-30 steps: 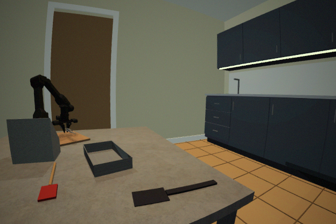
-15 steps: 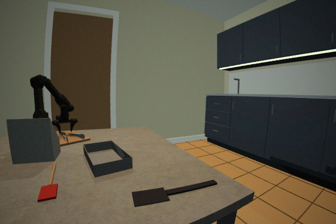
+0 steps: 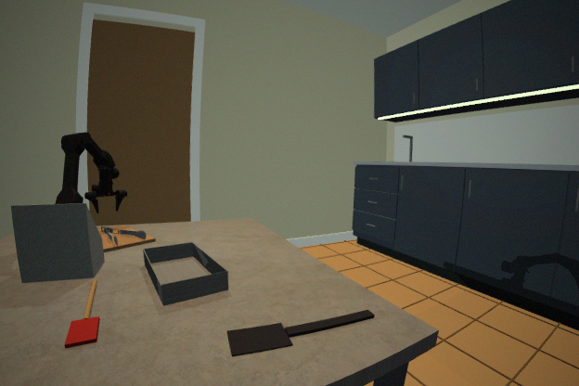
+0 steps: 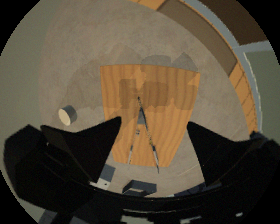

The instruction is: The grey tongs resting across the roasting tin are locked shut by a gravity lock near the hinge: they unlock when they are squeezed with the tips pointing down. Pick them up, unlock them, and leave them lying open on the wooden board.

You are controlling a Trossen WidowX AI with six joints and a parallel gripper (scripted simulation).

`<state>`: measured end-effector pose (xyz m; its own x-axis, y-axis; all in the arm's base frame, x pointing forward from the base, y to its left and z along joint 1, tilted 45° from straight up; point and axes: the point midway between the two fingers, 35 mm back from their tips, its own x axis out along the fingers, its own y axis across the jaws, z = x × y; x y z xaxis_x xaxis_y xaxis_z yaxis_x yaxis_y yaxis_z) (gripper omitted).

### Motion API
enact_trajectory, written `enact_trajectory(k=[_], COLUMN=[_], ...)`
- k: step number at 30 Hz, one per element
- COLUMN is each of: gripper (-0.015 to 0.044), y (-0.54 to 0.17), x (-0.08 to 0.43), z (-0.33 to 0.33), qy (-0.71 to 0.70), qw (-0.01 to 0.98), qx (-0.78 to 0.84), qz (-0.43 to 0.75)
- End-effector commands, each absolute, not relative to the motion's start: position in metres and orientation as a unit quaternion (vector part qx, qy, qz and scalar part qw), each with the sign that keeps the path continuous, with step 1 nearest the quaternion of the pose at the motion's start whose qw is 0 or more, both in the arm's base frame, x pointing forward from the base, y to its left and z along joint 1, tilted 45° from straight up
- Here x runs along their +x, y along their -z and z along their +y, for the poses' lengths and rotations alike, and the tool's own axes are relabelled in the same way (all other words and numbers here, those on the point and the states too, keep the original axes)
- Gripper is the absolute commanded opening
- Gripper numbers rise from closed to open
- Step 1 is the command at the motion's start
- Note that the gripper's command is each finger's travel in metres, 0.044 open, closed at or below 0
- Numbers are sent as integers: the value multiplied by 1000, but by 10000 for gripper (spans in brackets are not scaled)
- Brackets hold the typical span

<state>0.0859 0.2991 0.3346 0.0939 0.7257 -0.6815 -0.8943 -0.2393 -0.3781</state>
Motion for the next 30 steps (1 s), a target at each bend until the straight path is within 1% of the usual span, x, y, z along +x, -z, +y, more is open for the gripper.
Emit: enact_trajectory(k=[1,5,9,15,30], gripper=[440,440,440,440,440], y=[-365,-395,-402,-425,-426], x=[71,54,52,48,48], z=[300,295,292,257,255], qy=[-665,-665,-665,-668,-668], qw=[610,611,612,611,611], qx=[-419,-416,-415,-414,-414], qz=[104,103,102,95,94])
